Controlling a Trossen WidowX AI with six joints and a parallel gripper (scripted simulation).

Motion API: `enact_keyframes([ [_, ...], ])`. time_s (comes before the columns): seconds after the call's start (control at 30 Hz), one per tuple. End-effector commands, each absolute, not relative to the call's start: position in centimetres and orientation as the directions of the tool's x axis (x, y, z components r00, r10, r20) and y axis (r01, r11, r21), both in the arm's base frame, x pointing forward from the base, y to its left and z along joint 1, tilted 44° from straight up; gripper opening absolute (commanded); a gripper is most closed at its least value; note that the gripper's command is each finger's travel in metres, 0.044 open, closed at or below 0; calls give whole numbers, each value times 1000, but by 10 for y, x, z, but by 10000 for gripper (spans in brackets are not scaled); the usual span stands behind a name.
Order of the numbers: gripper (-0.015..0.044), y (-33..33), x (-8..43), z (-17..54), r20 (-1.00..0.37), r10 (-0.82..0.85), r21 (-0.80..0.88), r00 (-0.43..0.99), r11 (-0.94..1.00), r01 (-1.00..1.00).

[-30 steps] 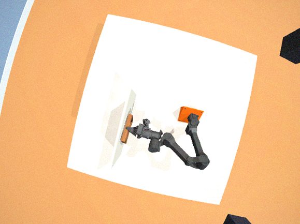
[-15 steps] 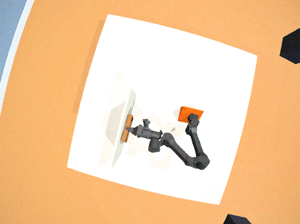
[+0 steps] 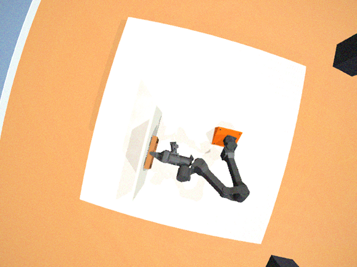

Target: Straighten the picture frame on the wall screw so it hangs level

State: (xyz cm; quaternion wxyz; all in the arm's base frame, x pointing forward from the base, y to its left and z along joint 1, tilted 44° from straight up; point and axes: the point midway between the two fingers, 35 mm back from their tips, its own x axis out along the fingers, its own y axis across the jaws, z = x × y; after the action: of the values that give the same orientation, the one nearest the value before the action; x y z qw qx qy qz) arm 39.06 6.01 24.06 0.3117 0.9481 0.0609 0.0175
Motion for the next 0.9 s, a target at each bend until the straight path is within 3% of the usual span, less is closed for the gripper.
enact_keyframes([
  [0.0,0,60,390,241,-5,128,623,992,-775,103],
  [0.87,0,60,390,242,-4,128,720,992,-688,92],
])
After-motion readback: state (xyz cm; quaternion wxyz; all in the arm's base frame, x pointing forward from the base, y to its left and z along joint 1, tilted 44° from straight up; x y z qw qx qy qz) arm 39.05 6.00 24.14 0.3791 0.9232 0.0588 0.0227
